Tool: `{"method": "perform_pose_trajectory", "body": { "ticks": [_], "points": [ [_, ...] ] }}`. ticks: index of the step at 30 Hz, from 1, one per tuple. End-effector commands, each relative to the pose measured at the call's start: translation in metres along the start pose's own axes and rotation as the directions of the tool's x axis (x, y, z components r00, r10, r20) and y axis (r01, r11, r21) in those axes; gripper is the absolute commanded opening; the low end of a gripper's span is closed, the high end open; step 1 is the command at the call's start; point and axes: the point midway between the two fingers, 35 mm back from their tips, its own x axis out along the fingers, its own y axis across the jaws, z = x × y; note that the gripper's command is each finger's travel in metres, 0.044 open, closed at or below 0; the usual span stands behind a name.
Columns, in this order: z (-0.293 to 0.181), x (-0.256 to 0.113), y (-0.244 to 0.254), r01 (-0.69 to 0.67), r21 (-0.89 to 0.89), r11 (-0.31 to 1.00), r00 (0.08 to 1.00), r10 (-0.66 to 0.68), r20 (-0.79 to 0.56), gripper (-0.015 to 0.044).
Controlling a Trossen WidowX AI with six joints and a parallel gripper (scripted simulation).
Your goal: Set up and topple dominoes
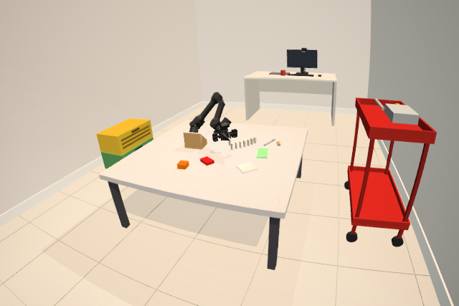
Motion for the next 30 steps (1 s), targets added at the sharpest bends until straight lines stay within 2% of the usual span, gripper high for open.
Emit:
{"method": "perform_pose_trajectory", "body": {
  "ticks": [1, 24, 30],
  "points": [
    [-0.014, 0.005, 0.001, 0.005, 0.003, 1.0, 1.0, -0.005, 0.0, 0.002],
    [-0.092, 0.016, -0.003, 0.004, -0.003, 1.0, 1.0, -0.005, -0.006, 0.002],
    [-0.094, 0.016, -0.003, 0.004, -0.003, 1.0, 1.0, -0.004, -0.006, 0.002]
  ]
}}
